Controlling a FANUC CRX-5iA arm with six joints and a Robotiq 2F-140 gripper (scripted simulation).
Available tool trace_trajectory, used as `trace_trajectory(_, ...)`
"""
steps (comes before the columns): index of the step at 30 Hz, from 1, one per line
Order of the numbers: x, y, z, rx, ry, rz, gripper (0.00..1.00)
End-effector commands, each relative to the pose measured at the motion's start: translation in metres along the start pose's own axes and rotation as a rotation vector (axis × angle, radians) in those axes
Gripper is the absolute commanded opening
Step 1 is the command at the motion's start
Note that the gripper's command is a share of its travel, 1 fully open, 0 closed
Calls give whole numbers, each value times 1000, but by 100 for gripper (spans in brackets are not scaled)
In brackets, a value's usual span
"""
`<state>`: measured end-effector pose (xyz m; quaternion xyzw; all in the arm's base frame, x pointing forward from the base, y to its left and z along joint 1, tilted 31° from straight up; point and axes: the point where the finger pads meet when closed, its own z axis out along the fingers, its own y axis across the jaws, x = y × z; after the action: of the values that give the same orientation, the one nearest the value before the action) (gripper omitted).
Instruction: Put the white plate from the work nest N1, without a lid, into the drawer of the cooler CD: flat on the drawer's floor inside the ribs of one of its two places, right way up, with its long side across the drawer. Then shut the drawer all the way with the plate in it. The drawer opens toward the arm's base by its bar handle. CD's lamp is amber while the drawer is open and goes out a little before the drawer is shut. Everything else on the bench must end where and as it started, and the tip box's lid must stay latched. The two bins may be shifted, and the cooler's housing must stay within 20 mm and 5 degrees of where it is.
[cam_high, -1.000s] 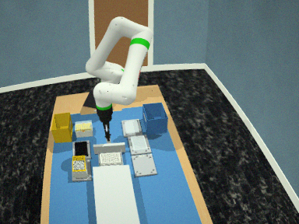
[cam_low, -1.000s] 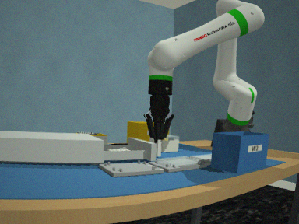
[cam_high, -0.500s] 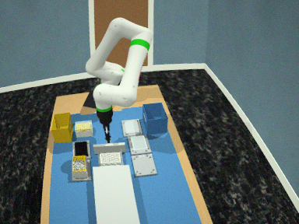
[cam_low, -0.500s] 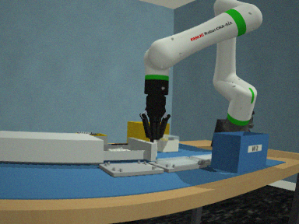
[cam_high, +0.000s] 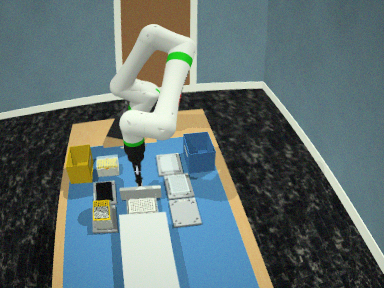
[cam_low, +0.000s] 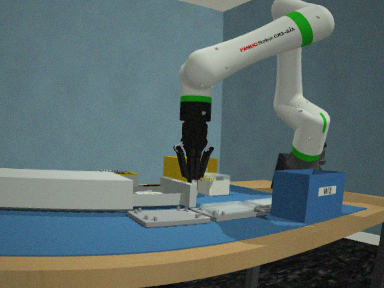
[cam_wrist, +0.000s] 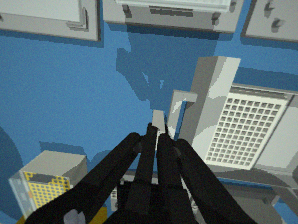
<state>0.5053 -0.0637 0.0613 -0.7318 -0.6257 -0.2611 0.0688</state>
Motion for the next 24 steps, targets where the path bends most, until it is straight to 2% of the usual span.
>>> trace_trajectory(1,0,2,0,0,0,0,0)
trace_trajectory(24,0,29,0,0,0,0,0)
